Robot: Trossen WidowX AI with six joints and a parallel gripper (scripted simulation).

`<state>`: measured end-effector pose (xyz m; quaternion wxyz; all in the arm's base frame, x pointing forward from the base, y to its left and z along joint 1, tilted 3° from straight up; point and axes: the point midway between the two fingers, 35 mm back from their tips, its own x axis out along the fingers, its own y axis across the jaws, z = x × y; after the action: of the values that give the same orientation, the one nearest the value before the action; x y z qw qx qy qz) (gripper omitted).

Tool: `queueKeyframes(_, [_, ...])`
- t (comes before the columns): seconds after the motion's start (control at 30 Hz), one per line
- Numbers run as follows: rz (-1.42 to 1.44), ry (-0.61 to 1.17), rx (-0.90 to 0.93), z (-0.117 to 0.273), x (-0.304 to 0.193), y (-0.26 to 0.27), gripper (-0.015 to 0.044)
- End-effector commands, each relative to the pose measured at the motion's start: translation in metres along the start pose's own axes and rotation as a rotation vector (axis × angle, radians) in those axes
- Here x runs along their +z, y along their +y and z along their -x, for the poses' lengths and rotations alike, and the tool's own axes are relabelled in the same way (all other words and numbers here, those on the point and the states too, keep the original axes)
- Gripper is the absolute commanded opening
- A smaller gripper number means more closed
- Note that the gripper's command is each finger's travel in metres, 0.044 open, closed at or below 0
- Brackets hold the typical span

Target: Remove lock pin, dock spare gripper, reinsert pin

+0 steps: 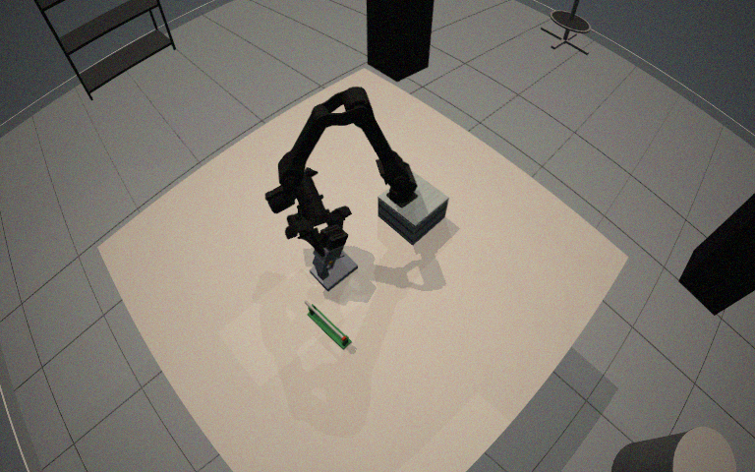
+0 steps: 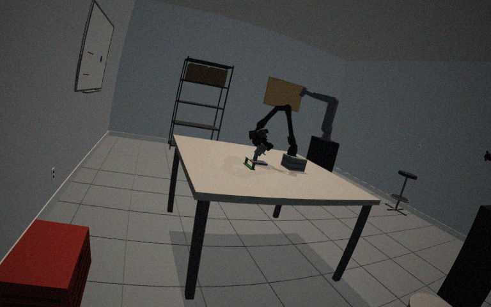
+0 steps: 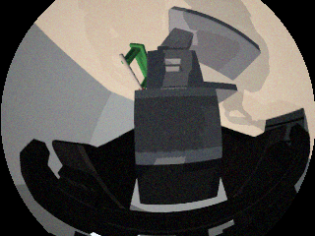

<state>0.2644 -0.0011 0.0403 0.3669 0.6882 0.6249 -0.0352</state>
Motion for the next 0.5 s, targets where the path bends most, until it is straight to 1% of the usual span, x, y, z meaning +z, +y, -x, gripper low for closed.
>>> queueKeyframes(0.0, [0.001, -0.001, 0.000, 0.0002, 0.0000, -0.0001, 0.0000])
queueKeyframes(0.23, [0.001, -0.001, 0.000, 0.0002, 0.0000, -0.0001, 0.0000])
queueKeyframes(0.47, [0.001, -0.001, 0.000, 0.0002, 0.0000, -0.0001, 0.0184])
